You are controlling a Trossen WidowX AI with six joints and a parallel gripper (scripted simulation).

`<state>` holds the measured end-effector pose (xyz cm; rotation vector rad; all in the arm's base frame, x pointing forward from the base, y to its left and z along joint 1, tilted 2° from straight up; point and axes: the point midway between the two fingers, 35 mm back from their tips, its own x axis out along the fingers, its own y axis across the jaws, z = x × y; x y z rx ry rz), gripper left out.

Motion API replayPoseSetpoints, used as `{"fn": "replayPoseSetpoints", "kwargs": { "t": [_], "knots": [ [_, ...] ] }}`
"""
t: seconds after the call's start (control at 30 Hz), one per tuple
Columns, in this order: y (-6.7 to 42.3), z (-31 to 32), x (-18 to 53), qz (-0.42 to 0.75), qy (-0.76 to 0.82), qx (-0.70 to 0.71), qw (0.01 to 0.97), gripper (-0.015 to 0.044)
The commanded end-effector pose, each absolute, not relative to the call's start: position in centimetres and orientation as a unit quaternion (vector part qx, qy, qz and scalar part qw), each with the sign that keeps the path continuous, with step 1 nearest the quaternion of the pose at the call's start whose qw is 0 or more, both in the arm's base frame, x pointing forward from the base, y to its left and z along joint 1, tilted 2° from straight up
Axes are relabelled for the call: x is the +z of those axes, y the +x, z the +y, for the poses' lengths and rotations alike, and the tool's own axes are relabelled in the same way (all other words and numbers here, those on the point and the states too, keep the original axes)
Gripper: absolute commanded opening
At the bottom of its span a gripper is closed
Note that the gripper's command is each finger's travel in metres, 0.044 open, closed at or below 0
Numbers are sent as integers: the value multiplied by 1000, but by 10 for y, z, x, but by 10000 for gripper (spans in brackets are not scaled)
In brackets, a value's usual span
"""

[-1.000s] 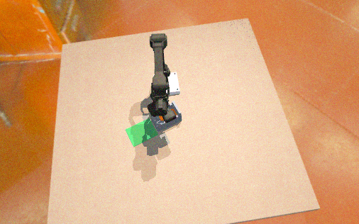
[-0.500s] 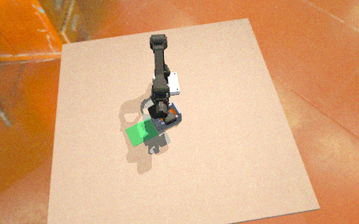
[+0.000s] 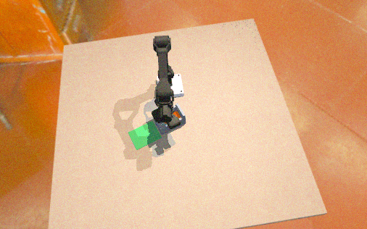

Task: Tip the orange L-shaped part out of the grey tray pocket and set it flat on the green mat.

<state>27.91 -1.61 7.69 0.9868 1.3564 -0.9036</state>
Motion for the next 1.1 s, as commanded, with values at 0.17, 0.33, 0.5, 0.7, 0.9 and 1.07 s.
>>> {"fn": "replayPoseSetpoints", "kwargs": {
  "t": [0.17,0.33,0.5,0.7,0.9,1.07],
  "knots": [
    [279,-16,77,580,422,-386,580,109],
    [279,-16,77,580,422,-386,580,56],
    [279,-16,77,580,422,-386,580,0],
    [279,-16,81,580,422,-387,580,0],
    [279,-17,90,580,422,-388,579,0],
    [278,-17,98,580,422,-388,578,0]
  ]
}}
